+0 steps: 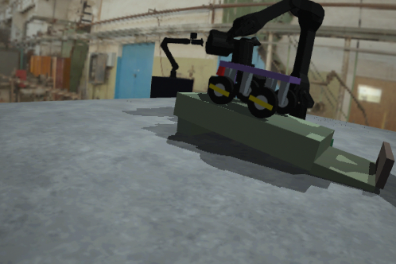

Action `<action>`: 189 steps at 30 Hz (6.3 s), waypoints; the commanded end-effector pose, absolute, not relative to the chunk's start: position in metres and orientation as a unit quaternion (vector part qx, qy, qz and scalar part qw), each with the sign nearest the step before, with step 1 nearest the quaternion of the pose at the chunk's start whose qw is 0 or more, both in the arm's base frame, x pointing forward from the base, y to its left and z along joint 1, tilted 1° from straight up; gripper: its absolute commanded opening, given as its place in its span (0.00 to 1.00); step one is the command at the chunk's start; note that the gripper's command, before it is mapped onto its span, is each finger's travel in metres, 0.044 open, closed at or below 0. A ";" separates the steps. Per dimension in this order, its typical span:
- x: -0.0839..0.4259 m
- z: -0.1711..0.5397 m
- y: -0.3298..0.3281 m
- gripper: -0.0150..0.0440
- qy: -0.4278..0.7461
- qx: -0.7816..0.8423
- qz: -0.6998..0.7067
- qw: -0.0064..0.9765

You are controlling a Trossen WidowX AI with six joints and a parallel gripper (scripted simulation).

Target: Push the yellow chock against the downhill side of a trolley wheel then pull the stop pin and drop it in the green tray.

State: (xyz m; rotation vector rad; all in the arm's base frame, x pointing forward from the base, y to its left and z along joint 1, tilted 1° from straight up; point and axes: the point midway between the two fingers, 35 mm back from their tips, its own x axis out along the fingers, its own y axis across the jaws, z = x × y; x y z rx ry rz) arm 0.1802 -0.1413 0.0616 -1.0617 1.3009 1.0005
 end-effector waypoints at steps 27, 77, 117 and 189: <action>0.175 0.107 -0.138 0.25 0.551 -0.447 0.428 0.559; 0.175 0.207 -0.137 0.25 0.628 -0.322 0.305 0.639; 0.180 0.206 -0.123 0.25 0.698 0.022 -0.029 0.715; 0.261 0.190 0.136 0.25 0.696 0.029 -0.023 0.717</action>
